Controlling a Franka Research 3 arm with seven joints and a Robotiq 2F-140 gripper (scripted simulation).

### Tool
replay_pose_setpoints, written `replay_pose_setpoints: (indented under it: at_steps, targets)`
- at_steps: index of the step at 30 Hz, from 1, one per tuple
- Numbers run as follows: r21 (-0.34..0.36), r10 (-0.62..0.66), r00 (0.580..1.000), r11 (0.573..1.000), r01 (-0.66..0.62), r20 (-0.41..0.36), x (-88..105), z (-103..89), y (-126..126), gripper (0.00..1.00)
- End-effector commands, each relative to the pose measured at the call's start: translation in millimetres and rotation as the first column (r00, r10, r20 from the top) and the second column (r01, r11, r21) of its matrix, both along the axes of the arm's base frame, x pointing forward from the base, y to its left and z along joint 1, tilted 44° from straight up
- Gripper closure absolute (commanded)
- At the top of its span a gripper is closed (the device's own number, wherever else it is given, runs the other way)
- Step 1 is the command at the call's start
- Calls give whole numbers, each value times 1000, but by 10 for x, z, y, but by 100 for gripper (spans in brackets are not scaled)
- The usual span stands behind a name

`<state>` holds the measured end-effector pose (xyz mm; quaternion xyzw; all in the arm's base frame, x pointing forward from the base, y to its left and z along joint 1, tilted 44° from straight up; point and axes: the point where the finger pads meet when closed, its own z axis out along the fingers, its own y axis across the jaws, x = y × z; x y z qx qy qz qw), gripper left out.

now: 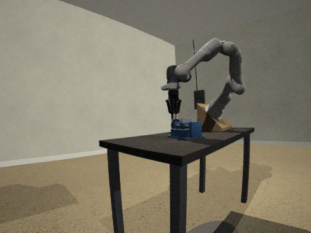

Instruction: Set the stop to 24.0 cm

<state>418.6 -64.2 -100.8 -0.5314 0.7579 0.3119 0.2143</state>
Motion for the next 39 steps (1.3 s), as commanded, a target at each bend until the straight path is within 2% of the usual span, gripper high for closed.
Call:
replay_pose_setpoints:
  at_steps: [1,39]
  targets:
    - [-7,-5,1000,1000,5,-3,39,-17,-14,96]
    - [-7,-5,1000,1000,5,-3,188,-80,-30,96]
